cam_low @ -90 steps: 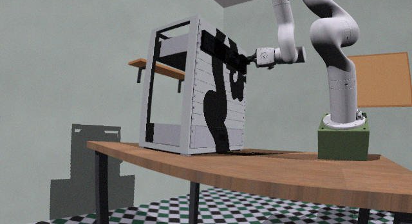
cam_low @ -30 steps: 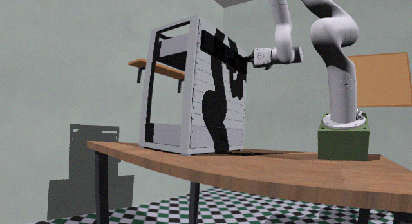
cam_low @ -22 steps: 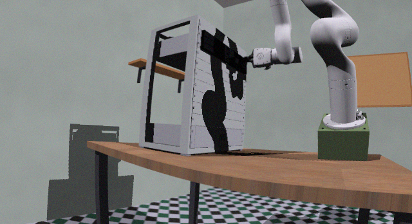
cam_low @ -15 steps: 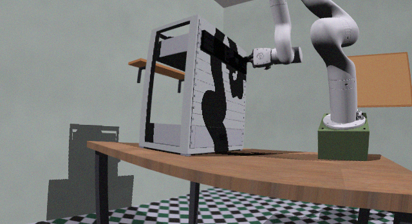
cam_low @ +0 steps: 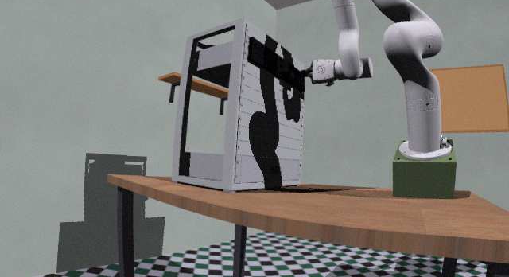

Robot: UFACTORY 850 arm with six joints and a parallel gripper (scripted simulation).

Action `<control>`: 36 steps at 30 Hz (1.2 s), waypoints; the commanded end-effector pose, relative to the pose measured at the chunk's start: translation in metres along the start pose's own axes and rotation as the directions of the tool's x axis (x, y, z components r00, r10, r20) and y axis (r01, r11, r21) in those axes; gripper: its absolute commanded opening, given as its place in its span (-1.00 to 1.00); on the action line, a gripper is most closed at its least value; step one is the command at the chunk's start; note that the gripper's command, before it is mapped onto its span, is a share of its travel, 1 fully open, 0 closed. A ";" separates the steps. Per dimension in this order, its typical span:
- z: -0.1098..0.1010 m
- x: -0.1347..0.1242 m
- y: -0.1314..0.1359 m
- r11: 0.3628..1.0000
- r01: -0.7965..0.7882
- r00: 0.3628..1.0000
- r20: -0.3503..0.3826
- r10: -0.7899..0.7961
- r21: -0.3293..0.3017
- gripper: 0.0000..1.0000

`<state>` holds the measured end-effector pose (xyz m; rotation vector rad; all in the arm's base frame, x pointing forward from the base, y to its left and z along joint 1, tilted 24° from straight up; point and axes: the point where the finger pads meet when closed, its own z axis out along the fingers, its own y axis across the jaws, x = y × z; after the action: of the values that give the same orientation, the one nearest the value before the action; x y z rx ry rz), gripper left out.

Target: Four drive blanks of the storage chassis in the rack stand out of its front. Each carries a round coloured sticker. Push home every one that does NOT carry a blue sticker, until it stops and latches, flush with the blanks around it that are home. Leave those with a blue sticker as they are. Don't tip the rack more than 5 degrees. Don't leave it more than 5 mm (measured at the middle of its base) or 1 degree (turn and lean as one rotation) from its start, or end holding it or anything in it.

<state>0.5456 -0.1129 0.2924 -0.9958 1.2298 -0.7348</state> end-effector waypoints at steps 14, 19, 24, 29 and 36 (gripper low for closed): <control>0.003 0.000 -0.001 1.000 0.001 1.000 0.001 -0.001 0.001 -1.00; 0.003 0.000 -0.001 1.000 0.001 1.000 0.001 -0.001 0.001 -1.00; -0.004 0.000 -0.001 1.000 0.002 1.000 0.001 -0.002 0.001 -1.00; -0.028 0.000 -0.001 1.000 0.002 1.000 0.001 -0.002 0.001 -1.00; -0.059 0.000 -0.001 1.000 0.002 1.000 0.001 -0.002 0.001 -1.00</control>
<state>0.5068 -0.1211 0.2908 -0.9963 1.2302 -0.7349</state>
